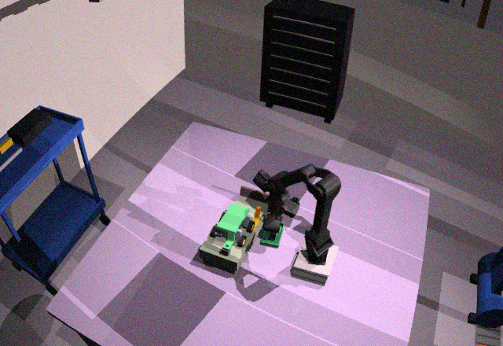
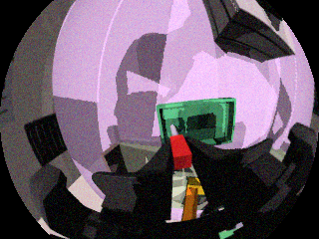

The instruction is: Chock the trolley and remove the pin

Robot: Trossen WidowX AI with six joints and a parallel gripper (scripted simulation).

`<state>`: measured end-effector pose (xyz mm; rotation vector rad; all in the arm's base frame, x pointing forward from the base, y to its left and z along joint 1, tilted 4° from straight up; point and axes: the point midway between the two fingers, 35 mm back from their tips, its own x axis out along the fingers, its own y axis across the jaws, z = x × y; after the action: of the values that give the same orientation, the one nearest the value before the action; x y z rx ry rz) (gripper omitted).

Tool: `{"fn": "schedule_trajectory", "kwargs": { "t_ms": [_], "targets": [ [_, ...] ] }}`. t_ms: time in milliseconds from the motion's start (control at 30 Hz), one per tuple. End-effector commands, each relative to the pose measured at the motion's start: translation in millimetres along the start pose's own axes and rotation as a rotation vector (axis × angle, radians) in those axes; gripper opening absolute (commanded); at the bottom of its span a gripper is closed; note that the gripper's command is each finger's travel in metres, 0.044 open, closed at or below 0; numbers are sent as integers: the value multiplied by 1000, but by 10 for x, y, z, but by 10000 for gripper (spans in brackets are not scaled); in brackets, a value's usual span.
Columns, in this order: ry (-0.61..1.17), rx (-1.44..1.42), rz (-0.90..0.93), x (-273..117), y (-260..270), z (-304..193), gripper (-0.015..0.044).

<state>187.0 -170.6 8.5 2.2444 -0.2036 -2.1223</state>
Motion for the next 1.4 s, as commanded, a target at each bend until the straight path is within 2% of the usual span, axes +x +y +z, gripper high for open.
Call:
{"fn": "schedule_trajectory", "kwargs": {
  "t_ms": [0,67,1367],
  "targets": [
    [-3,-2,3,8,-16,3,157],
    [-3,-2,2,9,-34,2,190],
    [-3,-2,-1,115,-365,-15,190]
  ]
}}
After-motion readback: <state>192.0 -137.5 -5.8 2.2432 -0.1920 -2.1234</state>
